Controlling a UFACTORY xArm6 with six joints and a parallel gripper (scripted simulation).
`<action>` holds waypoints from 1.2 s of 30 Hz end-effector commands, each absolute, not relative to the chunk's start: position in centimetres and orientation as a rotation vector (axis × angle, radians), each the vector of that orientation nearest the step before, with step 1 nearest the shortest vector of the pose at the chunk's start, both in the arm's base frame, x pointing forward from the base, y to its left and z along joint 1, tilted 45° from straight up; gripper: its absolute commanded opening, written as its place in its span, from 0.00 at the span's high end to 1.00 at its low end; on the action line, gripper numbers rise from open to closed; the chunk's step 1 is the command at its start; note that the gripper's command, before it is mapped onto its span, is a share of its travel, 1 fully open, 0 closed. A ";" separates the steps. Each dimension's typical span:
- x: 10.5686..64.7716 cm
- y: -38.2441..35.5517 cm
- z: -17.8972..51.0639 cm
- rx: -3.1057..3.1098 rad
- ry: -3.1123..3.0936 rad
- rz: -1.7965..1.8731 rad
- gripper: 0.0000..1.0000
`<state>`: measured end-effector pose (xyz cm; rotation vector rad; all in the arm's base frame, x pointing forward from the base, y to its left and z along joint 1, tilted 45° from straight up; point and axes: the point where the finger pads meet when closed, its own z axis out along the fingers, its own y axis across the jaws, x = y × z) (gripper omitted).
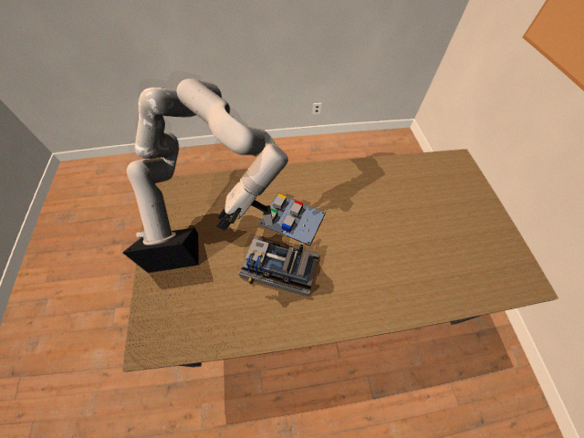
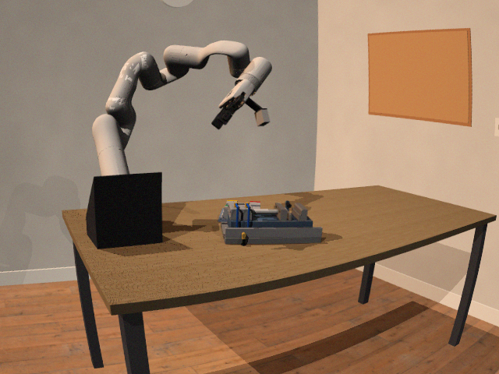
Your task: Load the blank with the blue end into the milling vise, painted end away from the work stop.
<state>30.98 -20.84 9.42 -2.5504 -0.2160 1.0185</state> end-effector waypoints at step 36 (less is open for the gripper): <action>33.6 -18.6 10.8 -2.544 -0.405 0.767 0.00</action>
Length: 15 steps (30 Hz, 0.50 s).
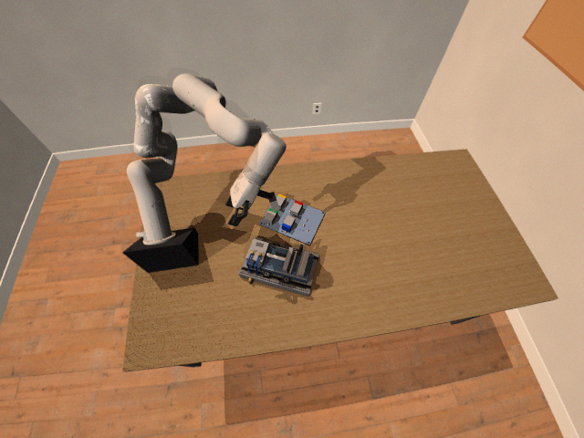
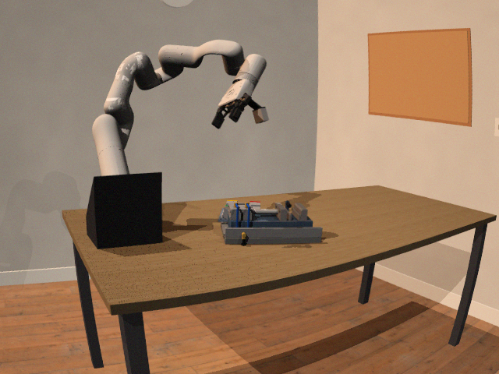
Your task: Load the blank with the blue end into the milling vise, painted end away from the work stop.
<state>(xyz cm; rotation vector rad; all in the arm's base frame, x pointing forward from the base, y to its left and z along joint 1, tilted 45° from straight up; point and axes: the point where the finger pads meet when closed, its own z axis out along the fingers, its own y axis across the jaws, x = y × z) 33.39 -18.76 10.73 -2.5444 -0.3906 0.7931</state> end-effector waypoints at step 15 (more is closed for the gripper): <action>36.1 -16.5 12.2 -2.508 -0.578 0.530 0.00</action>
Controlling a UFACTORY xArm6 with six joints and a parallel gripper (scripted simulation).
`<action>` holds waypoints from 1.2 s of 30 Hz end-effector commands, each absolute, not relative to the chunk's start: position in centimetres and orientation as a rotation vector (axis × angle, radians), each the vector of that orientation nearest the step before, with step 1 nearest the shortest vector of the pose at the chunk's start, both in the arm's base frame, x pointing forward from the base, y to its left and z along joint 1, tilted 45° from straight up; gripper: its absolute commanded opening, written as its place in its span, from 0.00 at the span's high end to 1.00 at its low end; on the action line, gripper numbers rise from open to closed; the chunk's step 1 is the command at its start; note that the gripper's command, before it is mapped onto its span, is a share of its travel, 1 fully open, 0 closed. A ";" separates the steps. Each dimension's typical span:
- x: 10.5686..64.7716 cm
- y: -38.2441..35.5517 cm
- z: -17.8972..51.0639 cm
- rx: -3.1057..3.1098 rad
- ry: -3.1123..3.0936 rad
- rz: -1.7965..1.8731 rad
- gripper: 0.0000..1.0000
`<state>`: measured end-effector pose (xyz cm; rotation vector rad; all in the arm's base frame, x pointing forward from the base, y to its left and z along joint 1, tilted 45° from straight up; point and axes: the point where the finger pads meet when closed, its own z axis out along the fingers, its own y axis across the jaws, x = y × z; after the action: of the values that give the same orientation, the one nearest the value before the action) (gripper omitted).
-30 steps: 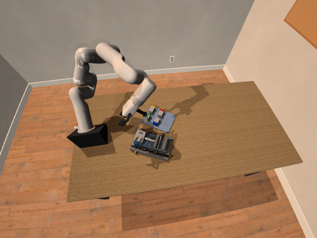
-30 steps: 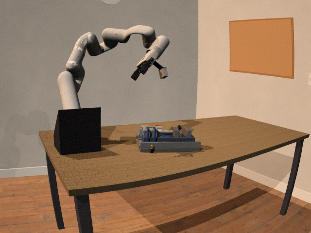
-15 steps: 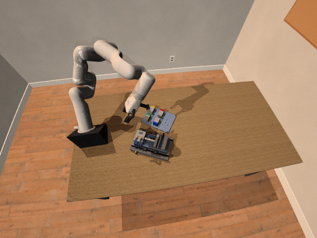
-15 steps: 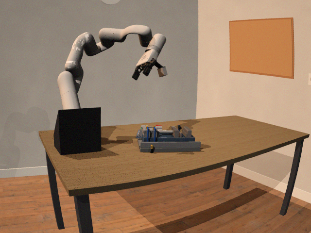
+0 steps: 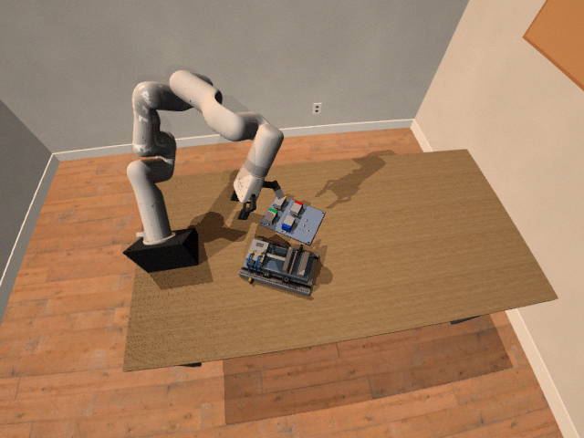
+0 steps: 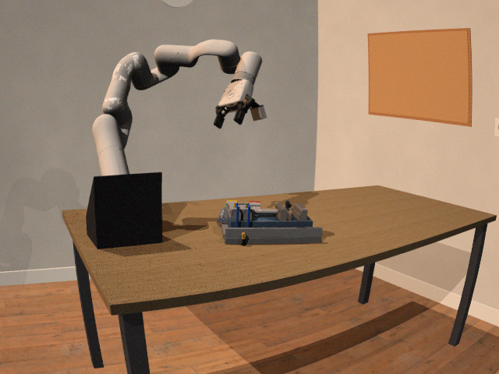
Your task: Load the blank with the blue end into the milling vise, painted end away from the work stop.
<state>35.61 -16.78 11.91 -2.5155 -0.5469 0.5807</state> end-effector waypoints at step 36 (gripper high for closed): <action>41.1 -12.1 14.8 -2.363 -0.890 0.060 0.00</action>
<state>40.81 -12.17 14.65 -2.3712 -0.8769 0.0862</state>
